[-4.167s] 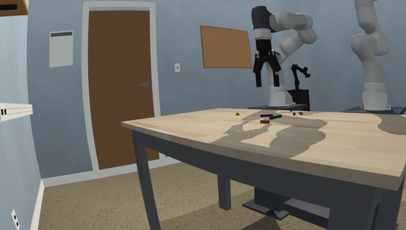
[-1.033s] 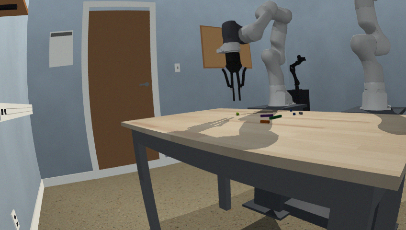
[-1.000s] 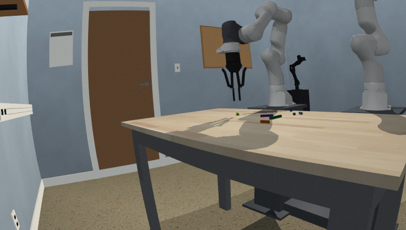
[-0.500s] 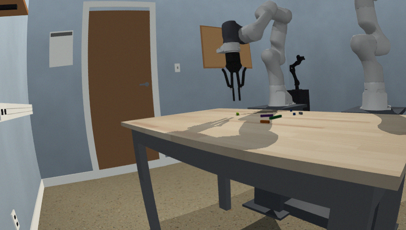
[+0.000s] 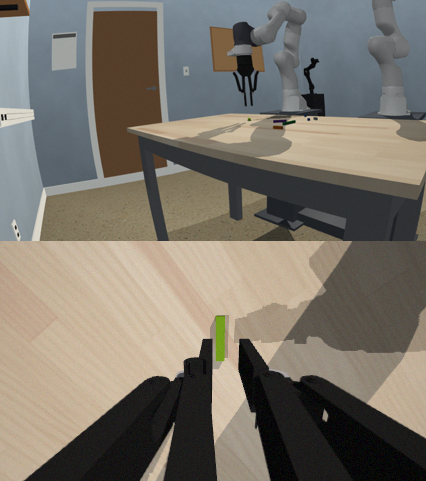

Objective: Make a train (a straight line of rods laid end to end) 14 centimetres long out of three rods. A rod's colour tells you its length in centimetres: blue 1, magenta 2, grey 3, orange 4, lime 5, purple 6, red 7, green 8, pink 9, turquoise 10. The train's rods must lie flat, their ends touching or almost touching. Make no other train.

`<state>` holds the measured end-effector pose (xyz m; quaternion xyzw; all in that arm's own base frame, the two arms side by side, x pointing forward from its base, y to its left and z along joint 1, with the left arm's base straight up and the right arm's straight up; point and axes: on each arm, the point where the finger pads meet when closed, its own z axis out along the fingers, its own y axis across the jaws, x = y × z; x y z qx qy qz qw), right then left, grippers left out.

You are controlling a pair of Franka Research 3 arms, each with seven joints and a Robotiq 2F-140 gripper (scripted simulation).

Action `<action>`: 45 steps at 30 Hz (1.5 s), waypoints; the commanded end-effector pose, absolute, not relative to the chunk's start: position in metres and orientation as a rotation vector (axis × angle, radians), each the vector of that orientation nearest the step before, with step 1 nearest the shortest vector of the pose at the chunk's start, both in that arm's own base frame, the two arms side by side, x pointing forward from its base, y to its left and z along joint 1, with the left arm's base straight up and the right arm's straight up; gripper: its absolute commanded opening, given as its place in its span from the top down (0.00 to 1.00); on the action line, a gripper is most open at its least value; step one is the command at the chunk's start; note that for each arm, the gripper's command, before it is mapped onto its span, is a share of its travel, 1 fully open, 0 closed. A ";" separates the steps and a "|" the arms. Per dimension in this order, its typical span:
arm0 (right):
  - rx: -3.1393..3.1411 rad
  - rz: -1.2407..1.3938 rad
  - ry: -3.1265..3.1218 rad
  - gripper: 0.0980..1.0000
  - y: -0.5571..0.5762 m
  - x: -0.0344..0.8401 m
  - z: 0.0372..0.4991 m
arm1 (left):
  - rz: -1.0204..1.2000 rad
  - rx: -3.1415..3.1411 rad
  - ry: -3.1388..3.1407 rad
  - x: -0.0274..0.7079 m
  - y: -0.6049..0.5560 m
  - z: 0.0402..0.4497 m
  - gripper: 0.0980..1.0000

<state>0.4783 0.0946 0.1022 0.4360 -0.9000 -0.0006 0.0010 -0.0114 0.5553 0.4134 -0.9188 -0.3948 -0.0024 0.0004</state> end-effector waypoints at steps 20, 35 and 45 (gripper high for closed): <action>1.379 0.000 -2.823 0.85 0.094 0.480 0.087 | 0.000 -2.888 -1.236 -0.013 0.554 0.413 0.00; 1.379 0.000 -2.823 0.85 0.094 0.481 0.059 | 0.000 -2.888 -1.236 -0.013 0.554 0.413 0.00; 1.379 0.000 -2.823 0.85 0.094 0.481 0.052 | 0.000 -2.888 -1.236 -0.013 0.554 0.413 0.00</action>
